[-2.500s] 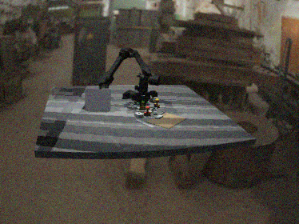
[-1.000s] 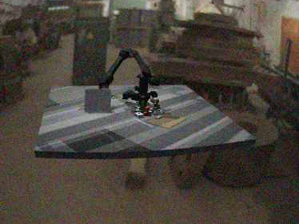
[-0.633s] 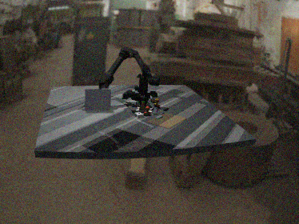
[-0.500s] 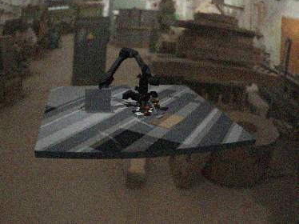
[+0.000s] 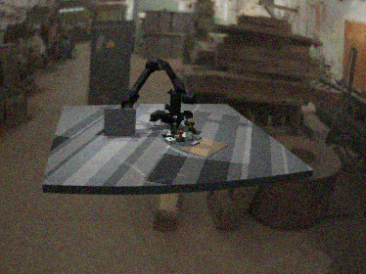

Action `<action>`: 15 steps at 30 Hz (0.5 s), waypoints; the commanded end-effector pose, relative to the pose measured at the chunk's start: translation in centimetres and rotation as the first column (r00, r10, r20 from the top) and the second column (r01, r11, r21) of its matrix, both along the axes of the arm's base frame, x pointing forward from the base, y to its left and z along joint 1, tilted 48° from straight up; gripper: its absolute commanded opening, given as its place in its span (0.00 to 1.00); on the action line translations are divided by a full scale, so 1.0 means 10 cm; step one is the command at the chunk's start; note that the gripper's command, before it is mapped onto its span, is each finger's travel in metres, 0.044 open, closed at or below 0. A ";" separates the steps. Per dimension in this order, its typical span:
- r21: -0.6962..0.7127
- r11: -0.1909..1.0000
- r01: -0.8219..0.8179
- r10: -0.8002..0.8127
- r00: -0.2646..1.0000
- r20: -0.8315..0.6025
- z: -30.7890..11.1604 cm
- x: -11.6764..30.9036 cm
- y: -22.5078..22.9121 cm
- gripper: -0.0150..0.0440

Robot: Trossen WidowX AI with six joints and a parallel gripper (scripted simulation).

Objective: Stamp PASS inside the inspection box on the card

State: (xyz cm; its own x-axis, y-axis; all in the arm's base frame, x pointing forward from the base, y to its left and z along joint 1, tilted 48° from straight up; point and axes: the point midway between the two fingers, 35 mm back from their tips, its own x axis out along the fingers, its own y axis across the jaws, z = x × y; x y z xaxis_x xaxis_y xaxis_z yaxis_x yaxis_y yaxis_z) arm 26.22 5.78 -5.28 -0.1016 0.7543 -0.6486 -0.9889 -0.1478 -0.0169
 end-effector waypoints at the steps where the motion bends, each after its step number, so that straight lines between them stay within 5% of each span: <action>1: -0.002 1.000 -0.003 0.003 1.000 0.004 0.02 0.01 -0.02 0.25; 15: -0.006 1.000 -0.002 0.002 1.000 0.005 0.15 0.05 -0.17 0.25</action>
State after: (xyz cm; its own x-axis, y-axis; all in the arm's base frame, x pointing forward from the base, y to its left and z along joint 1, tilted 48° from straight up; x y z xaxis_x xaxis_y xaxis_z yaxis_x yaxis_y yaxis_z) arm 26.46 4.54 -4.25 -0.1026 0.7552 -0.6474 -0.9892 -0.1460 -0.0136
